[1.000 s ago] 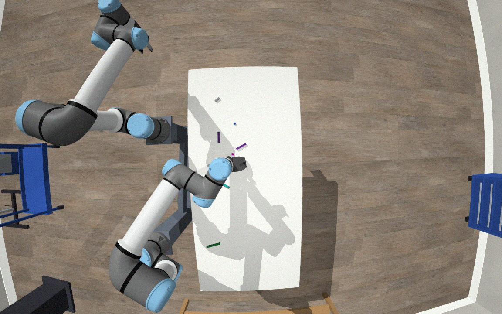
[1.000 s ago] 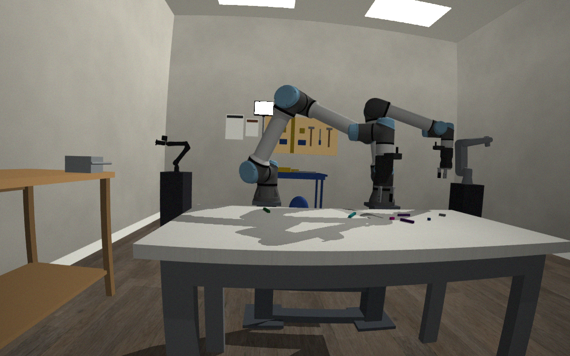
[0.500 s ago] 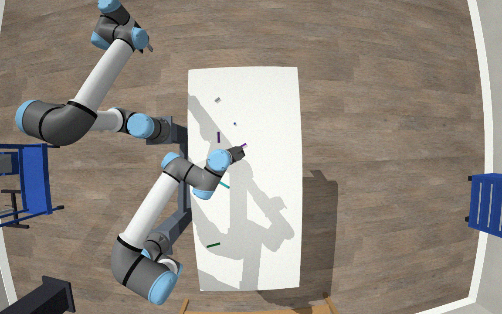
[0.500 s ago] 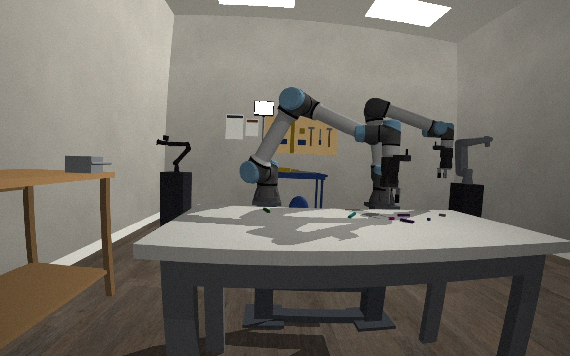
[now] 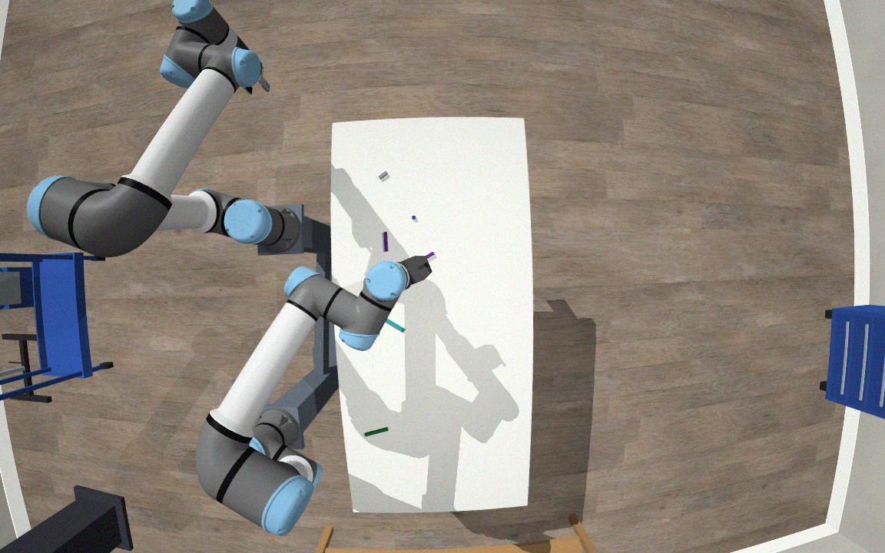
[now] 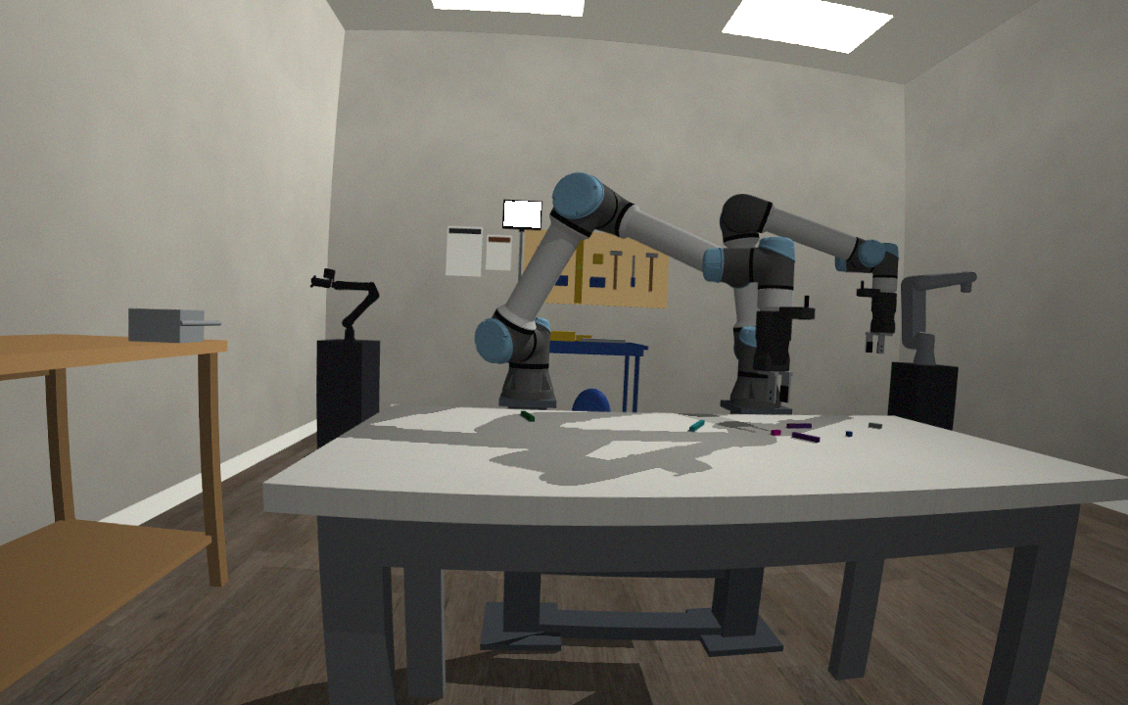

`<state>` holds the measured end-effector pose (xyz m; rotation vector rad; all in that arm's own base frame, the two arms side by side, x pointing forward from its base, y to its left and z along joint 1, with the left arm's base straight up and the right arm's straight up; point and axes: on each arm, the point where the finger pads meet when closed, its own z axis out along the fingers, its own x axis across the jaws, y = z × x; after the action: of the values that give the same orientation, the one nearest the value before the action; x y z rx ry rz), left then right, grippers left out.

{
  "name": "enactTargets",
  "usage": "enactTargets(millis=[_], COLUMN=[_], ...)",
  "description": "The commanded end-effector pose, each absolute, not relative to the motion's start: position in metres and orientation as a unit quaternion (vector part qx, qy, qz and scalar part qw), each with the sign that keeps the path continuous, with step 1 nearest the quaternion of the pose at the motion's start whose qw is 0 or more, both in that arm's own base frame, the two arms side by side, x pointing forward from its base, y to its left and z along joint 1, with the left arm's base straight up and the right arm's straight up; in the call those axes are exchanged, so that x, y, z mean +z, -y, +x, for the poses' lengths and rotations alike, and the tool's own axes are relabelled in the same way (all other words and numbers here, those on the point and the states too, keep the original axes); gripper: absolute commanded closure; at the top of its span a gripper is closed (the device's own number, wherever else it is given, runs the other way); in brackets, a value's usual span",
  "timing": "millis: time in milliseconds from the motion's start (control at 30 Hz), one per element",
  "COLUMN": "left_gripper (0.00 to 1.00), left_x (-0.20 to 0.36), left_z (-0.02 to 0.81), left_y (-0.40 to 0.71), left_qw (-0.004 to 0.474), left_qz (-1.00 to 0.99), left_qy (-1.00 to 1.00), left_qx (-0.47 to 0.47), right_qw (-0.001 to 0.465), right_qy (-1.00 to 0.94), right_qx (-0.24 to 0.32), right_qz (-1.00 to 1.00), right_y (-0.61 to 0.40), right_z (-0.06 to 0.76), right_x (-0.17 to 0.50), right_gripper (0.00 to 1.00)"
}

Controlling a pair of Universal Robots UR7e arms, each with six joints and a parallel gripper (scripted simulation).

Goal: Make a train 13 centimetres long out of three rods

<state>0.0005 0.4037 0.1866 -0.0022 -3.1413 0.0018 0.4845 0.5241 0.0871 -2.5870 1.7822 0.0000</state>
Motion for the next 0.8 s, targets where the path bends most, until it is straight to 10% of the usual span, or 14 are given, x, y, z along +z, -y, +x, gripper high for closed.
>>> enactTargets(millis=[0, 767], left_gripper=[0.0, 0.0], left_x=[0.187, 0.187], left_z=[0.0006, 0.0006], left_y=[-0.404, -0.404], left_qw=[0.0, 0.0], left_qz=[-0.001, -0.001], left_qy=[1.0, 1.0], left_qx=[0.0, 0.0], right_qw=[0.001, 0.001], right_qy=[-0.567, -0.567], right_qx=[0.0, 0.0], right_qz=[-0.824, -0.824], right_y=[-0.5245, -0.5245], right_z=[0.4847, 0.4849], right_x=[0.0881, 0.0817], right_gripper=[0.3, 0.3])
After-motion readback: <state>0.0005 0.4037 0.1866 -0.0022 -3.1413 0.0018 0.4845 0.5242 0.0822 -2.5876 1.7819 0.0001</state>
